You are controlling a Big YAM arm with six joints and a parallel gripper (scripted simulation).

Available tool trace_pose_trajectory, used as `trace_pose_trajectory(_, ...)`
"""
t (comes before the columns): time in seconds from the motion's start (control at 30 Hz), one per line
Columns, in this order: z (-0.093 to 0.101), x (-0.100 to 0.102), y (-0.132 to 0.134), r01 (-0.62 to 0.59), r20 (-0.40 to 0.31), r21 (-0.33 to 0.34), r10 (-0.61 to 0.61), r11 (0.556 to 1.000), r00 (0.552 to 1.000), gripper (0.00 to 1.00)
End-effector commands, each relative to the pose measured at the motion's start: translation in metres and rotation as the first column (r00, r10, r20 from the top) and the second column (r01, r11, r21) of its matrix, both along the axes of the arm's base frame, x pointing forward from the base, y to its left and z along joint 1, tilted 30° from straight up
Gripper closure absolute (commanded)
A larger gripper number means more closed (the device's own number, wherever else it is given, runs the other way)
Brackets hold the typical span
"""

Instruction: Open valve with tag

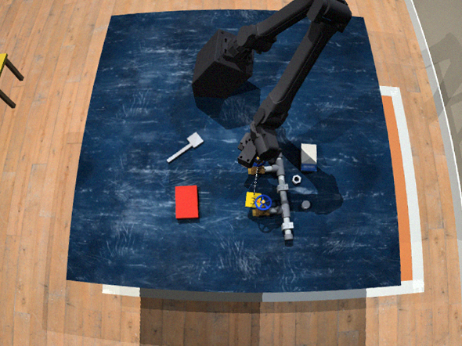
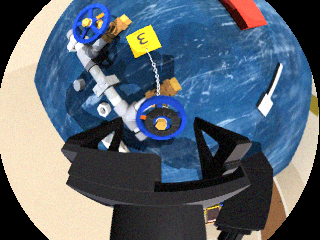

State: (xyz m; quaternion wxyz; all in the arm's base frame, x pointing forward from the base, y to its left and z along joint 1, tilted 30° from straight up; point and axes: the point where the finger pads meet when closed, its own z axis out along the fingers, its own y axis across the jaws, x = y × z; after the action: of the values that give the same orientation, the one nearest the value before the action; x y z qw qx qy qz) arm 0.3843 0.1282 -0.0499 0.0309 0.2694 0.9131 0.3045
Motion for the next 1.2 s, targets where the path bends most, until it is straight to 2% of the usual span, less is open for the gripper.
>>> trace_pose_trajectory(0.0,0.0038,0.0146,-0.0051,0.300,-0.164,0.044,-0.289,0.953,0.943,0.00)
trace_pose_trajectory(0.17,0.0037,0.0145,-0.0051,0.508,-0.313,0.046,-0.470,0.860,0.825,0.00)
trace_pose_trajectory(0.27,0.0037,0.0144,-0.0051,0.623,-0.396,0.030,-0.563,0.781,0.725,0.00)
trace_pose_trajectory(0.37,0.0036,0.0144,-0.0051,0.729,-0.469,-0.001,-0.644,0.685,0.605,0.00)
trace_pose_trajectory(0.4,0.0036,0.0144,-0.0051,0.745,-0.479,-0.007,-0.656,0.667,0.582,0.00)
trace_pose_trajectory(0.73,0.0036,0.0143,-0.0051,0.746,-0.480,-0.007,-0.657,0.666,0.582,0.00)
trace_pose_trajectory(0.77,0.0036,0.0143,-0.0050,0.746,-0.480,-0.007,-0.656,0.666,0.582,1.00)
trace_pose_trajectory(0.87,0.0032,0.0128,-0.0050,0.745,-0.485,-0.012,-0.656,0.667,0.579,1.00)
trace_pose_trajectory(0.9,0.0002,0.0065,-0.0055,0.745,-0.491,-0.020,-0.656,0.667,0.574,1.00)
trace_pose_trajectory(1.17,0.0006,0.0072,-0.0054,0.745,-0.491,-0.020,-0.656,0.667,0.574,1.00)
